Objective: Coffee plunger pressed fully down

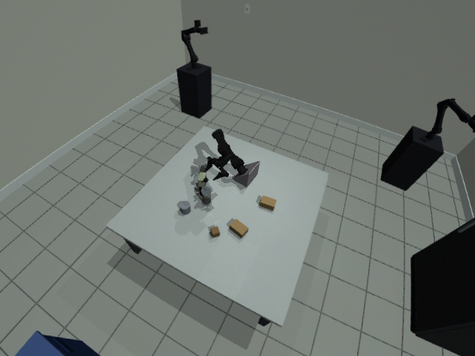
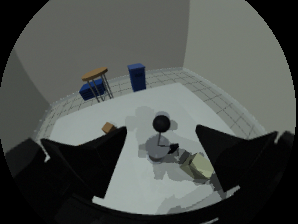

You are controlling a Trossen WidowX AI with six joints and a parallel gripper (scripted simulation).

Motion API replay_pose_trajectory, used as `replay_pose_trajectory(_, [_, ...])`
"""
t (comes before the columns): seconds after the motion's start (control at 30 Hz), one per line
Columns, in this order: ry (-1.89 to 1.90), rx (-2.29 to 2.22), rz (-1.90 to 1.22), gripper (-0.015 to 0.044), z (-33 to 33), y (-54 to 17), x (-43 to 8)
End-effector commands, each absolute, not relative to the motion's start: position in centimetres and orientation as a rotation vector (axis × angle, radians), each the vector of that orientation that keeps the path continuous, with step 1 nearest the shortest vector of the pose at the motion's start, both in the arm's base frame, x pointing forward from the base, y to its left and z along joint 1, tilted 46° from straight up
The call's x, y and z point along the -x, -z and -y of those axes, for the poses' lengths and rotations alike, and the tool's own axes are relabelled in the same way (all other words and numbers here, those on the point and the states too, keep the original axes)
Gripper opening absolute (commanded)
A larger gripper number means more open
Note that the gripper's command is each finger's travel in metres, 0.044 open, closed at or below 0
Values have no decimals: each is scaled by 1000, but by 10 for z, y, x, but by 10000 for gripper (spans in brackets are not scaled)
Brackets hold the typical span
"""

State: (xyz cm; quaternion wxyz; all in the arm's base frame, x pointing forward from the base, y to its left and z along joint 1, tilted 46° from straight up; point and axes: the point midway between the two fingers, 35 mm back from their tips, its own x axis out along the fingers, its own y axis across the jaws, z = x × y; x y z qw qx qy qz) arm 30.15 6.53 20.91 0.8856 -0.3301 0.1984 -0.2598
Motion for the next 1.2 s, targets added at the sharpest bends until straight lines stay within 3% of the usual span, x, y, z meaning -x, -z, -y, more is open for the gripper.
replay_pose_trajectory(0.0, [558,676,-405,440,-60,-207,-299])
replay_pose_trajectory(0.93, [559,676,-402,440,-35,-200,-330])
replay_pose_trajectory(1.17, [559,676,-402,256,-35,-200,-330])
